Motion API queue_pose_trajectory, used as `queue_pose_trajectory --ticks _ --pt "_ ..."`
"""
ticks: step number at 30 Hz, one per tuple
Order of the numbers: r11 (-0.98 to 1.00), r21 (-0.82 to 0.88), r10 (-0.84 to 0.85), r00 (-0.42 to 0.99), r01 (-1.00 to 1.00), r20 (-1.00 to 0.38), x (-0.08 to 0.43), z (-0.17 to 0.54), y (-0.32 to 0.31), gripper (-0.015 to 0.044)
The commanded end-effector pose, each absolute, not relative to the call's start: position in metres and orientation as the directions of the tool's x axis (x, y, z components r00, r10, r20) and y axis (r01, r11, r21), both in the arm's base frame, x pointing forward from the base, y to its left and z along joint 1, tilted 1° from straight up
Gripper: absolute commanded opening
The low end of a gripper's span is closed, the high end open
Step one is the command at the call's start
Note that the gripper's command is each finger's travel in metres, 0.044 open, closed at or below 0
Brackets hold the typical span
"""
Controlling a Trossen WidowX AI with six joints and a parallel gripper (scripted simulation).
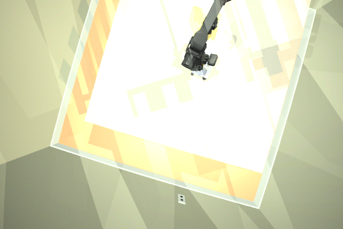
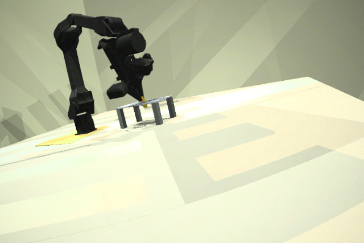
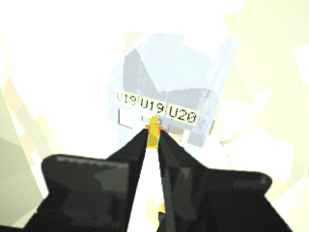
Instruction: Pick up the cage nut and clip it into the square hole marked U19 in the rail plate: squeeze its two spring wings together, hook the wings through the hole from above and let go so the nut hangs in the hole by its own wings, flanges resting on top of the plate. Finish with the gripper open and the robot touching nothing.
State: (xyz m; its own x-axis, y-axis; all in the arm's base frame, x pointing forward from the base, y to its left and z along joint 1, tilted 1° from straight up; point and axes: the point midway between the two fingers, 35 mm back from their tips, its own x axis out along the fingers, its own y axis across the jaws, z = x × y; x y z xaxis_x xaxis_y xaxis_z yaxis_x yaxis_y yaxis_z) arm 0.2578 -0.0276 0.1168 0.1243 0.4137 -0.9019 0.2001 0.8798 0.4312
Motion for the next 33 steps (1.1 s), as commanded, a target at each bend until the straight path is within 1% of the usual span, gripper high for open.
queue_pose_trajectory --ticks 1,33 --pt "0.886 0.417 0.399 0.125 0.202 -0.909 0.2587 0.1182 -0.0276 0.0023" --pt "0.901 0.381 0.363 0.117 0.206 -0.924 0.2597 0.1193 -0.0264 0.0023"
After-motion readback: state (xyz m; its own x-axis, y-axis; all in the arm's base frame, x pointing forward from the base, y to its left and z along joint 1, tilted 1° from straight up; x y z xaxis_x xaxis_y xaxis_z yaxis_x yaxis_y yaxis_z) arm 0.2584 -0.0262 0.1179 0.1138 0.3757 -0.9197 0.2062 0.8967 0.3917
